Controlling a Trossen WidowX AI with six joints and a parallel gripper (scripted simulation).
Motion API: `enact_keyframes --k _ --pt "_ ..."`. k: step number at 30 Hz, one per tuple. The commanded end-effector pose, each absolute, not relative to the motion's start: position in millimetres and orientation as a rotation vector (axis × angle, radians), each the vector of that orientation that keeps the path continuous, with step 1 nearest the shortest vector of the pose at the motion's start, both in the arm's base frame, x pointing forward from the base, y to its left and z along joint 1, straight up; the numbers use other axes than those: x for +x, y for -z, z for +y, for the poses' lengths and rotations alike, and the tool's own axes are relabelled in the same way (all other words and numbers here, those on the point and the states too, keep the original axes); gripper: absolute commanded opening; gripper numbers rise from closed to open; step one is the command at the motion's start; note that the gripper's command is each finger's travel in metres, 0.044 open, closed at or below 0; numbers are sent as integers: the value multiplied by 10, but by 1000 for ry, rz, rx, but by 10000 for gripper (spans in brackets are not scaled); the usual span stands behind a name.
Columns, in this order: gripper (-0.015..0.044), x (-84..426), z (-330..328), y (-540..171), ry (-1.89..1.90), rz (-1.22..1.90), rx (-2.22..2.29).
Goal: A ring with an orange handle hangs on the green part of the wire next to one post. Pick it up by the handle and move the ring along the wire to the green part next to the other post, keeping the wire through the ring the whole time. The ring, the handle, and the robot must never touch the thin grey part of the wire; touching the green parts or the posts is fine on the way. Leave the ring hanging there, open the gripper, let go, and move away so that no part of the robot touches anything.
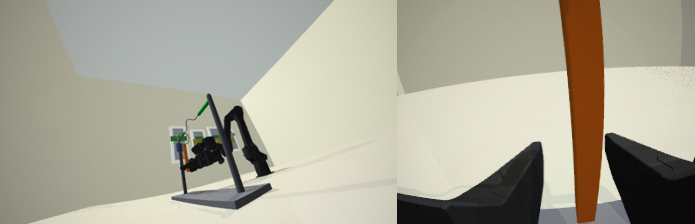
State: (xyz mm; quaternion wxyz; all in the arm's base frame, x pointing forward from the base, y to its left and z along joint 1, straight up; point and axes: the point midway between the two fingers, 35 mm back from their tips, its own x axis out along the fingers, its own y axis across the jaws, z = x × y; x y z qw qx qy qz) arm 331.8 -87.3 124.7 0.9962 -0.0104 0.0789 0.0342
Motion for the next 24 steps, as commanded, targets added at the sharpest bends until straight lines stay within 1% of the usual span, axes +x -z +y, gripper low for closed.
enact_keyframes --k 1,17,22,24 --pt "160 3349 -879 -1239 -62 157 -15" --pt "160 3349 -879 -1239 -62 157 -15" --pt "29 3347 -869 -1237 -68 158 -20" --pt "15 3347 -869 -1237 -68 158 -20"
